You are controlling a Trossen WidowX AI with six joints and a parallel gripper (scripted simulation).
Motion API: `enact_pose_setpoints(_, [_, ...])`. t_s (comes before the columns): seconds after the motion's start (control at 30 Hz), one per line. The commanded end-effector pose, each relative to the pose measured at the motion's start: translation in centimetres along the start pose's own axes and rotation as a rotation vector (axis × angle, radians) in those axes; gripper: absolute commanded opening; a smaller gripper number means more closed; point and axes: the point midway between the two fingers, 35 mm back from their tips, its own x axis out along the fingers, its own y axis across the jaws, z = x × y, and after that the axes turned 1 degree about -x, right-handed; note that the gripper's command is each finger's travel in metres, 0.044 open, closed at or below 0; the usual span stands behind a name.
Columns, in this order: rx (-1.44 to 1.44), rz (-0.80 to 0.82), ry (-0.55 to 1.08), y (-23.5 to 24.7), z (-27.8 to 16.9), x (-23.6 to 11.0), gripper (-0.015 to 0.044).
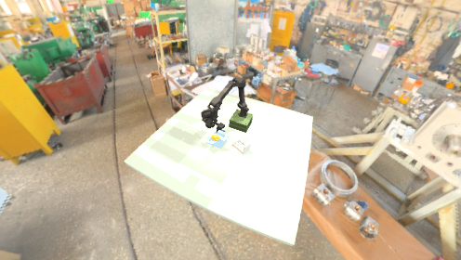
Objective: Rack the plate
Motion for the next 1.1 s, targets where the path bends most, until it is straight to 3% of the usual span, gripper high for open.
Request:
enact_pose_setpoints(0.0, [-0.073, 0.072, 0.076, 2.4, -0.7, 1.3, 0.0400])
enact_pose_setpoints(1.07, [-0.085, 0.084, 0.088, 2.9, -1.0, 5.6, 0.0400])
